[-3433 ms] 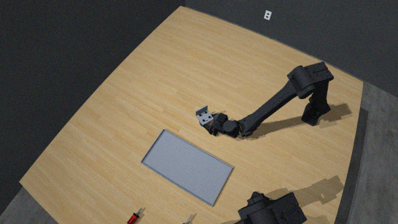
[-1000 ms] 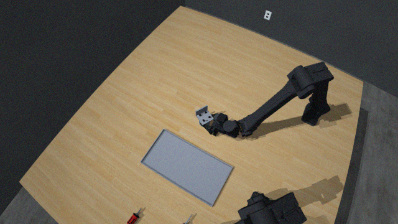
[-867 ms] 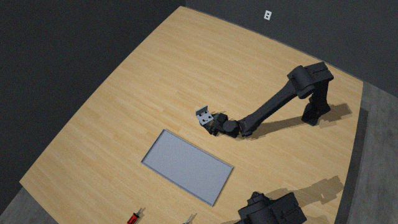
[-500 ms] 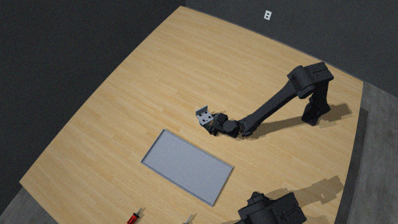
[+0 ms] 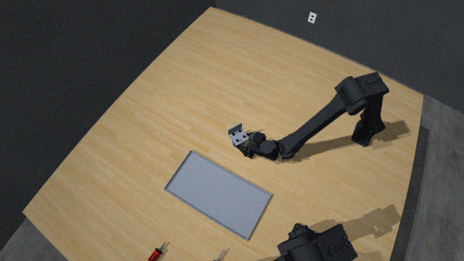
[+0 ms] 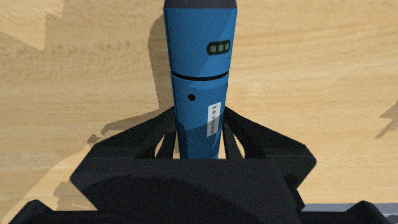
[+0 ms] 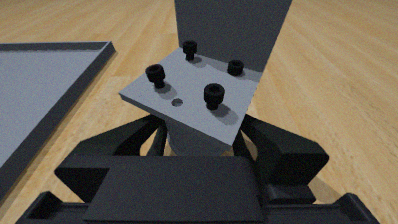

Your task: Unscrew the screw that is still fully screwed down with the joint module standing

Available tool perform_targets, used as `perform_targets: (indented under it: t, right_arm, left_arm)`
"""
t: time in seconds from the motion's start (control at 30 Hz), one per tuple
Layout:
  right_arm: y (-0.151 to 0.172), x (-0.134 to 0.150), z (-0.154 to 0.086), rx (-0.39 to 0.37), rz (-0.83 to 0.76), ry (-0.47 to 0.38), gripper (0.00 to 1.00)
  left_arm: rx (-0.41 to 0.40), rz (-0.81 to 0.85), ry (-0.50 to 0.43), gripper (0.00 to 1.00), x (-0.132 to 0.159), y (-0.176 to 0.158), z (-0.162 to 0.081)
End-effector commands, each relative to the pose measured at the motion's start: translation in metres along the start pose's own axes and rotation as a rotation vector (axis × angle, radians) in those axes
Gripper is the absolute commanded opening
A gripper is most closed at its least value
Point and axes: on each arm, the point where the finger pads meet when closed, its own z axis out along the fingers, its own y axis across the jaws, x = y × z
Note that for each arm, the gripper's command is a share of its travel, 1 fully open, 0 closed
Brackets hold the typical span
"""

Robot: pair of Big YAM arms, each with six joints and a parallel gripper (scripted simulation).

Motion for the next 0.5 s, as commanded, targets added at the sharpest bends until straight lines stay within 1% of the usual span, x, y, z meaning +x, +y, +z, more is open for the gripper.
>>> perform_targets:
  t: [0.0, 0.07, 0.1, 0.37, 0.47]
  right_arm:
    - [0.008, -0.002, 0.009, -0.005, 0.011, -0.009, 0.59]
    - [0.008, -0.002, 0.009, -0.005, 0.011, -0.009, 0.59]
    - [0.008, -0.002, 0.009, -0.005, 0.011, -0.009, 0.59]
    - [0.008, -0.002, 0.009, -0.005, 0.011, -0.009, 0.59]
    - [0.008, -0.002, 0.009, -0.005, 0.011, -0.009, 0.59]
  left_arm:
    - [-0.006, -0.017, 0.002, 0.42, -0.007, 0.0, 0.001]
    - [0.022, -0.017, -0.039, 0.42, -0.019, -0.008, -0.022]
    - [0.029, -0.017, -0.05, 0.42, -0.02, -0.009, -0.029]
    - [0.03, -0.017, -0.05, 0.42, -0.02, -0.009, -0.043]
    - [0.03, -0.017, -0.05, 0.42, -0.02, -0.009, -0.043]
